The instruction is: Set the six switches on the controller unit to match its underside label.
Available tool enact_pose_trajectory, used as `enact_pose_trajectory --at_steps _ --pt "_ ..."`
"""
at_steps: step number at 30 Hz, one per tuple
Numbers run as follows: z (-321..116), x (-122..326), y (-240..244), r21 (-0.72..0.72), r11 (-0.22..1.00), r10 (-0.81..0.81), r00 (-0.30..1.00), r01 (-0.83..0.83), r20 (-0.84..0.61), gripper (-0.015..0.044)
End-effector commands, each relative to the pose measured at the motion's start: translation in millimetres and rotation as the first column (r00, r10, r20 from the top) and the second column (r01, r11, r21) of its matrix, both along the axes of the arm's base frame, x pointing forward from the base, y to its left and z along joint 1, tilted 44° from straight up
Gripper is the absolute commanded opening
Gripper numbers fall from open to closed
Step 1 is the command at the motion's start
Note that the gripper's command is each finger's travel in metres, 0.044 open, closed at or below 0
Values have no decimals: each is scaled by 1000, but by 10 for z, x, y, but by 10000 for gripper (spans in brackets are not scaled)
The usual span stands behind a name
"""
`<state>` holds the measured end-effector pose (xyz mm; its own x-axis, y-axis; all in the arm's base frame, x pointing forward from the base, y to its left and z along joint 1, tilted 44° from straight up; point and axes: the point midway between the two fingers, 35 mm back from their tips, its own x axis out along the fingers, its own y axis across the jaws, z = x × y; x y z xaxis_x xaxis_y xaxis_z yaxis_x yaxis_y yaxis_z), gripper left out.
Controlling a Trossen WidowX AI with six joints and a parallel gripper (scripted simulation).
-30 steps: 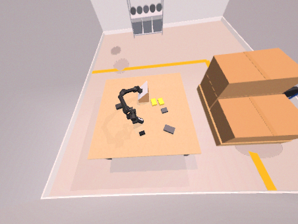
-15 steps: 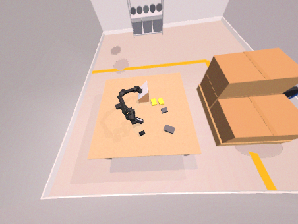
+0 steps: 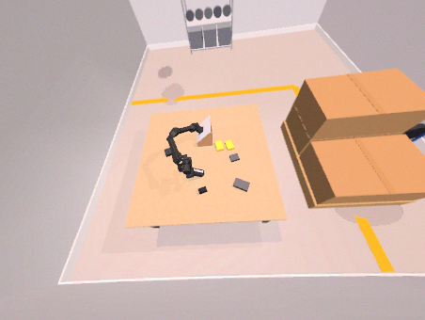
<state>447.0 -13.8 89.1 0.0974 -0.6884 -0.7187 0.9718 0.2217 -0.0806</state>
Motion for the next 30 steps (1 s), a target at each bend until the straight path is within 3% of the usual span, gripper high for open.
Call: enact_pose_trajectory --at_steps 1,30 --pt "-33 -7 -51 3 1000 -2 1000 2 -12 338" --pt "-29 44 -278 2 1000 -2 1000 2 -11 338"
